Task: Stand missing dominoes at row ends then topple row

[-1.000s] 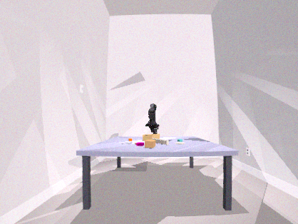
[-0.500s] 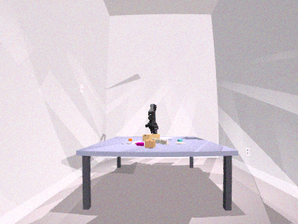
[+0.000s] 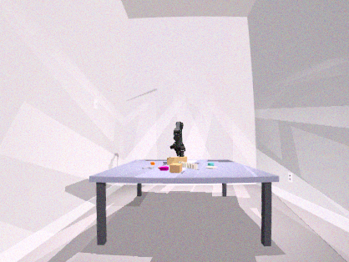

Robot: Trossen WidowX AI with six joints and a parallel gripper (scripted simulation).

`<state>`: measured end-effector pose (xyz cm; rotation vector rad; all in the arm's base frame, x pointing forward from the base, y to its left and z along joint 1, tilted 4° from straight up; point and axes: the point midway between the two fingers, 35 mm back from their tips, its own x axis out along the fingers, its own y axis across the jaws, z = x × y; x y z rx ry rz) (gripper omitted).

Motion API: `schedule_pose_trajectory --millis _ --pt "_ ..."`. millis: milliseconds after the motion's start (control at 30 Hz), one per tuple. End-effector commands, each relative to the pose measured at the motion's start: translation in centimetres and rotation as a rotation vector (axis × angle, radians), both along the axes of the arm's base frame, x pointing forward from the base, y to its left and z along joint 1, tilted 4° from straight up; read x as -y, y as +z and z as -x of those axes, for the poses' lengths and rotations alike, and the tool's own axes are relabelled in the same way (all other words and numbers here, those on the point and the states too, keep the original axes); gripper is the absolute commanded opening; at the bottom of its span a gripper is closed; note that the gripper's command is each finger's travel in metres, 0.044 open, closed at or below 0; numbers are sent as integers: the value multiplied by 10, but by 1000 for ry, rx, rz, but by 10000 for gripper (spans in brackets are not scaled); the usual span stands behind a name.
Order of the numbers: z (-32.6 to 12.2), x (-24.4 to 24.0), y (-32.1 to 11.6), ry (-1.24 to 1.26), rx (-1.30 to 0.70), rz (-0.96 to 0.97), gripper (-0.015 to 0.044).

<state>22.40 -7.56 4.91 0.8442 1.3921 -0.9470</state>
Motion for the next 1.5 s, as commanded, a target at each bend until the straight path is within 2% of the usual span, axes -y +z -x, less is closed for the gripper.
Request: schedule_pose_trajectory --millis 0,600,667,833,1467 --pt "0 0 0 -3 0 3 0" --pt "0 0 0 -3 0 3 0" --pt "-1 2 -11 -3 0 3 0" --pt "5 5 -78 -3 -1 3 0" --pt "-14 -1 -81 -3 1 2 0"
